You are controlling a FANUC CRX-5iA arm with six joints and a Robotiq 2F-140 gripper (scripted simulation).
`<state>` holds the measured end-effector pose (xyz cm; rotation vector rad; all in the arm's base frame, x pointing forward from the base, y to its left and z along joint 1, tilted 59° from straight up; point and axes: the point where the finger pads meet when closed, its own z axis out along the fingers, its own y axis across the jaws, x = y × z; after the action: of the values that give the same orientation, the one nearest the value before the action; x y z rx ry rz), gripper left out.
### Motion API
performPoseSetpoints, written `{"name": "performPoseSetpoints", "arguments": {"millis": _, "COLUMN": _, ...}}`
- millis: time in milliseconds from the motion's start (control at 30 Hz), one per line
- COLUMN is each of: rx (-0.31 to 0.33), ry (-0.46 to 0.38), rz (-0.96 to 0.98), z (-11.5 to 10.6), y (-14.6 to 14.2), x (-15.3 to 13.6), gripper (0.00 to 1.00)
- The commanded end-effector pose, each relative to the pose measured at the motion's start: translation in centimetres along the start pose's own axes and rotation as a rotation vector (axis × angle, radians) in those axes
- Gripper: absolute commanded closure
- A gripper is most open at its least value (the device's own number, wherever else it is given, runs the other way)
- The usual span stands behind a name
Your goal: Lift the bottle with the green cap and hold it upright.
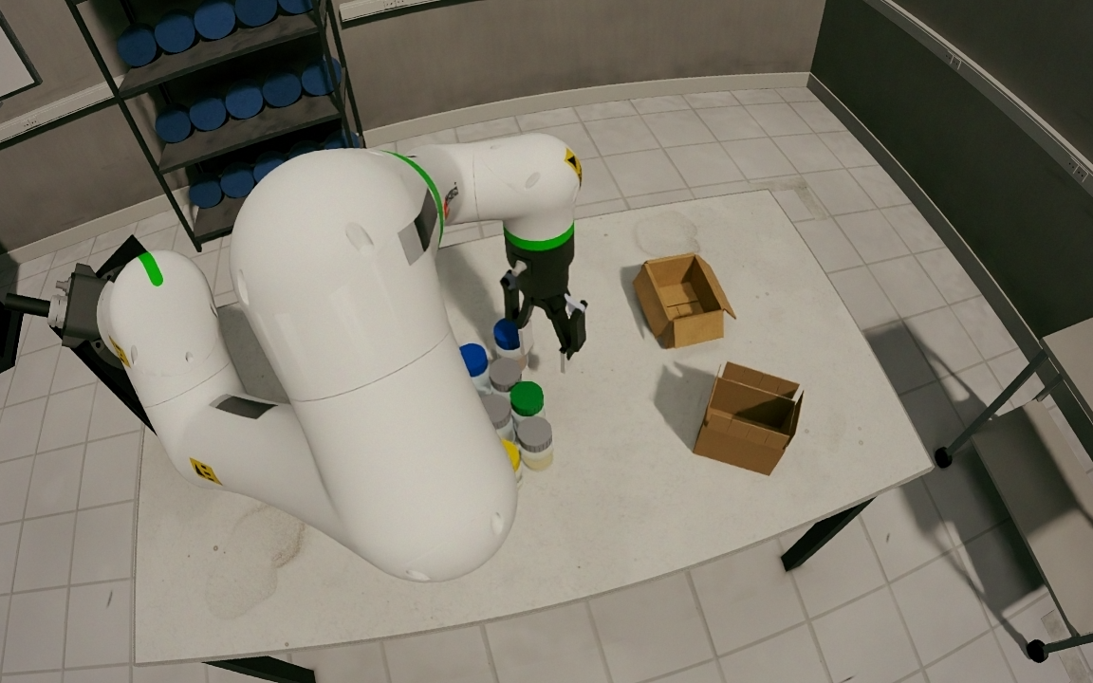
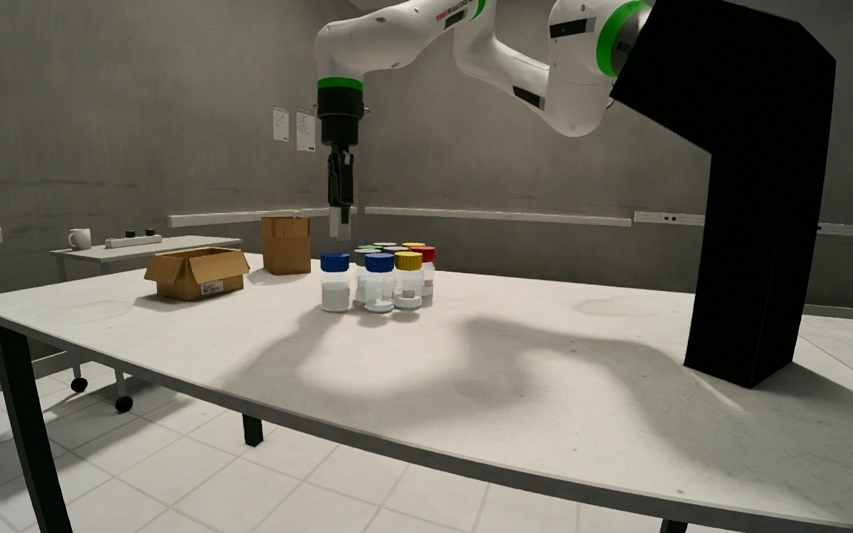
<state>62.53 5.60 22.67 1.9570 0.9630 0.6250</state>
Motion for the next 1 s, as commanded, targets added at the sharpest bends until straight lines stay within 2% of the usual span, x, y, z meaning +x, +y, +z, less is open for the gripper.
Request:
{"name": "performPoseSetpoints", "arguments": {"millis": 0, "rx": -0.001, "ry": 0.002, "rz": 0.000, "z": 1.8, "y": 0.1, "x": 0.1, "gripper": 0.49}}
{"name": "performPoseSetpoints", "arguments": {"millis": 133, "rx": -0.002, "ry": 0.002, "rz": 0.000, "z": 3.8, "y": 0.1, "x": 0.1, "gripper": 0.49}}
{"name": "performPoseSetpoints", "arguments": {"millis": 367, "rx": -0.002, "ry": 0.002, "rz": 0.000, "z": 3.8, "y": 0.1, "x": 0.1, "gripper": 0.49}}
{"name": "performPoseSetpoints", "arguments": {"millis": 700, "rx": -0.002, "ry": 0.003, "rz": 0.001, "z": 8.8, "y": 0.1, "x": 0.1, "gripper": 0.49}}
{"name": "performPoseSetpoints", "arguments": {"millis": 967, "rx": -0.002, "ry": 0.002, "rz": 0.000, "z": 9.0, "y": 0.1, "x": 0.1, "gripper": 0.49}}
